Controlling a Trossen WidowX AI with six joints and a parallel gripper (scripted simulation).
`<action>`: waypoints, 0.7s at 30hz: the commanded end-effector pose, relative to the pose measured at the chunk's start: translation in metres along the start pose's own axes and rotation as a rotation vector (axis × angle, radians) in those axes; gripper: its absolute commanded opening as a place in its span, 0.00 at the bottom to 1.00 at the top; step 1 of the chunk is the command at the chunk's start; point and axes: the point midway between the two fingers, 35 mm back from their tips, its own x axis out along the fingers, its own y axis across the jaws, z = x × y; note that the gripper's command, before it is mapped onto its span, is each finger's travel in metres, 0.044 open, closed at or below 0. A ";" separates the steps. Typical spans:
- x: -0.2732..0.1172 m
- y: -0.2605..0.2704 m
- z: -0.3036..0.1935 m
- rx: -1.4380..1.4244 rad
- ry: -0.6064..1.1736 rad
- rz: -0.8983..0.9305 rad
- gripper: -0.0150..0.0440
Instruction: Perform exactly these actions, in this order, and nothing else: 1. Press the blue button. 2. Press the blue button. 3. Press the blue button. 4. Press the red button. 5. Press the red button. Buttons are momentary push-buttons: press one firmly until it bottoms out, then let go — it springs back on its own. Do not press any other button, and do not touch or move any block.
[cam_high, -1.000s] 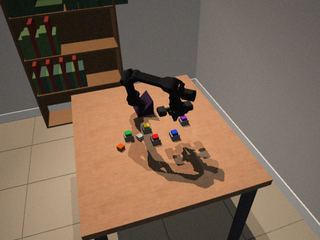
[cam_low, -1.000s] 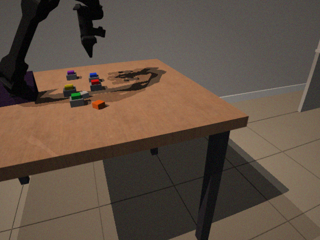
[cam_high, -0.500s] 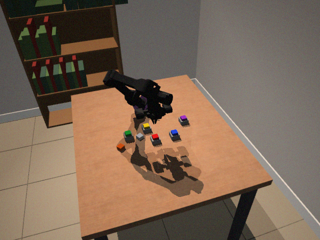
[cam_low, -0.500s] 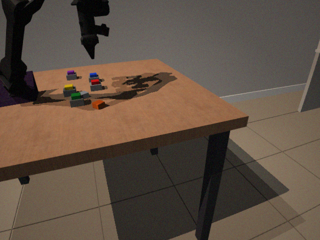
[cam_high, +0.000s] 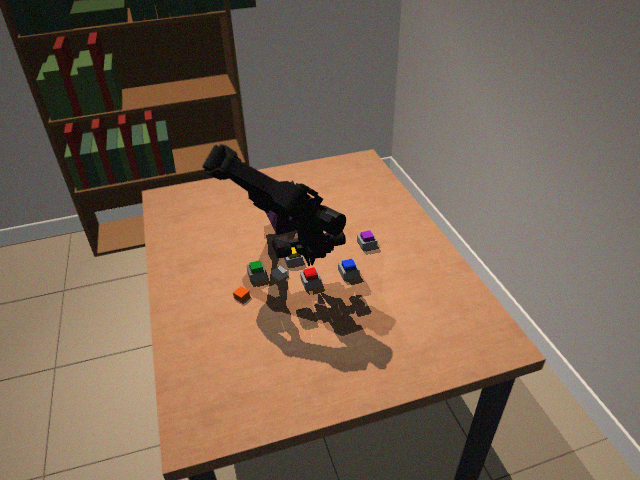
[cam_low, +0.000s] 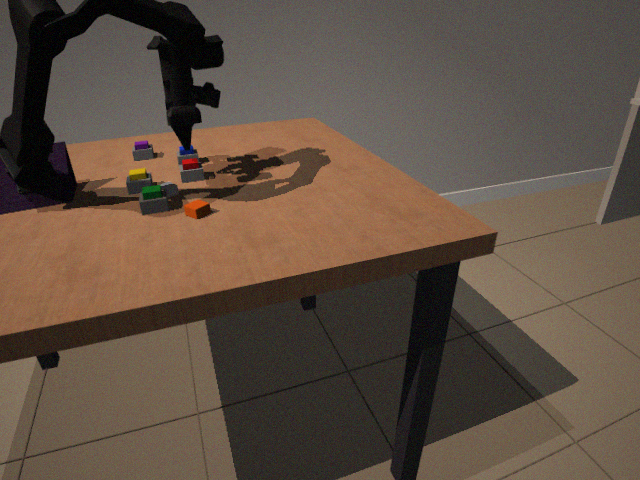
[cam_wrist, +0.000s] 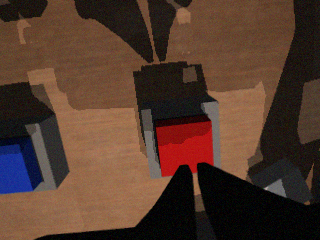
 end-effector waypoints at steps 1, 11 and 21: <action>0.005 0.000 0.001 -0.004 -0.007 -0.001 0.29; 0.021 0.000 0.001 -0.004 -0.007 -0.002 0.29; 0.033 0.000 0.001 -0.004 -0.008 -0.003 0.29</action>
